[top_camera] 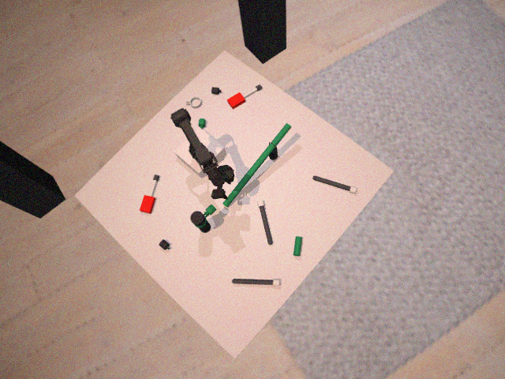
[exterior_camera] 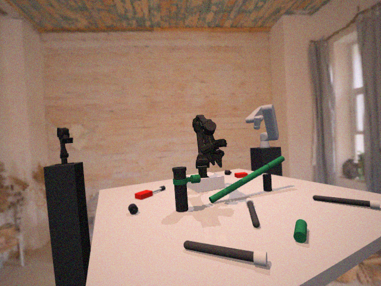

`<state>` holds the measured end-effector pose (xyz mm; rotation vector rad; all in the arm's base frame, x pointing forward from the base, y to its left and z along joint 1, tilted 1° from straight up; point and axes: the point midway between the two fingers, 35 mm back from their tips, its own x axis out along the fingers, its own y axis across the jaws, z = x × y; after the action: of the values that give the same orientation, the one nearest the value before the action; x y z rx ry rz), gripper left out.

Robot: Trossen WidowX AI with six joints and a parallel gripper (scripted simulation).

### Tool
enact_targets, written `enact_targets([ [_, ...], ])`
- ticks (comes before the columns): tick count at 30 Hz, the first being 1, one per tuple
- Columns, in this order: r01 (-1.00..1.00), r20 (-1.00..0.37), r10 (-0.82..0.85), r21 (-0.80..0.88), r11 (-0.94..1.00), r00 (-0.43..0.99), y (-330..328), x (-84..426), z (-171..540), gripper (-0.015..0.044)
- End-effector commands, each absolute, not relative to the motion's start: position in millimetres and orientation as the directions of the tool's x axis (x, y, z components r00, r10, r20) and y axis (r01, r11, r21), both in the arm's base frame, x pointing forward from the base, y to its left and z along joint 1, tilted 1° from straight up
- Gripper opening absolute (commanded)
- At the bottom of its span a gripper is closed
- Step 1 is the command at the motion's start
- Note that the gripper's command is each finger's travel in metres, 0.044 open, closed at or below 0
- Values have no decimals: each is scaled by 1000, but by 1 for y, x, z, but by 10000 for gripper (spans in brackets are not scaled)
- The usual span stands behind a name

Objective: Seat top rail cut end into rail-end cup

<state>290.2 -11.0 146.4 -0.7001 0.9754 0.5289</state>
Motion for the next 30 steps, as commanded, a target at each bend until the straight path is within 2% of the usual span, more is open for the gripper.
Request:
enact_targets([
  [1, -194, -858, 79, -24, 981, 507, 31, 263, 195, 440],
  [3, -137, -857, 79, 10, 991, 509, 33, 261, 197, 440],
  [22, -122, -860, 79, 20, 992, 504, 33, 261, 196, 440],
  [26, 53, -892, 78, 114, 992, 446, 38, 265, 184, 440],
  [30, 385, -940, 71, 205, 900, 334, 46, 269, 162, 440],
])
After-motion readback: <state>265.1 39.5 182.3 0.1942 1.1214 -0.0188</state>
